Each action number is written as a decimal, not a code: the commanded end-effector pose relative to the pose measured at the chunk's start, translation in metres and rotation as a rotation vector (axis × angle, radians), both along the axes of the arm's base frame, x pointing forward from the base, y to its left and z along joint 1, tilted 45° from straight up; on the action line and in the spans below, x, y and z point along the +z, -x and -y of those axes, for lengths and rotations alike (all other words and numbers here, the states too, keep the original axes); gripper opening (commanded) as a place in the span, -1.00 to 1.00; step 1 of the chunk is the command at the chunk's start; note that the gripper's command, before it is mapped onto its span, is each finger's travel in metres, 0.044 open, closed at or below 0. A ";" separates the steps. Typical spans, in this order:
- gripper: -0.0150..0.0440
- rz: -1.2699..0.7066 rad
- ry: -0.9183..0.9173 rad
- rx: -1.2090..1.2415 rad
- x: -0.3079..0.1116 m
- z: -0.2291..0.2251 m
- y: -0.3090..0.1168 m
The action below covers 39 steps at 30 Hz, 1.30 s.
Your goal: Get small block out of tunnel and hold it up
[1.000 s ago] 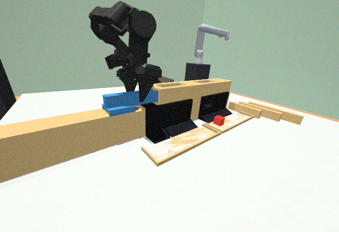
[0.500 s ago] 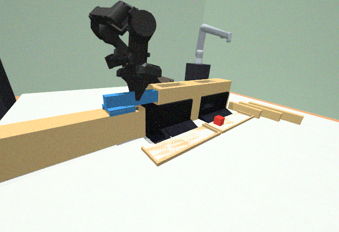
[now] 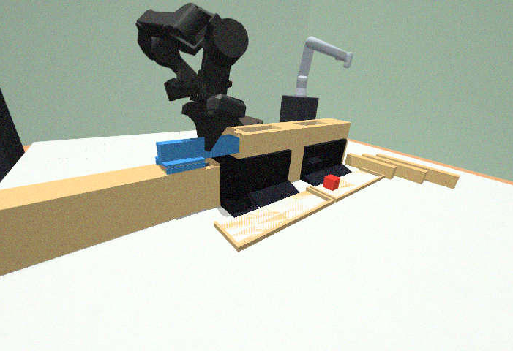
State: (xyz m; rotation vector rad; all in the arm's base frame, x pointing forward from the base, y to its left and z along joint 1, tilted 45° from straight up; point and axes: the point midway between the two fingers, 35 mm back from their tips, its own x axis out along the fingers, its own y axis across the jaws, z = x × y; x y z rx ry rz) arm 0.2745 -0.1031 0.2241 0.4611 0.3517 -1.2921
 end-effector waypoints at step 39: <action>1.00 -0.065 -0.064 0.057 0.015 -0.009 0.000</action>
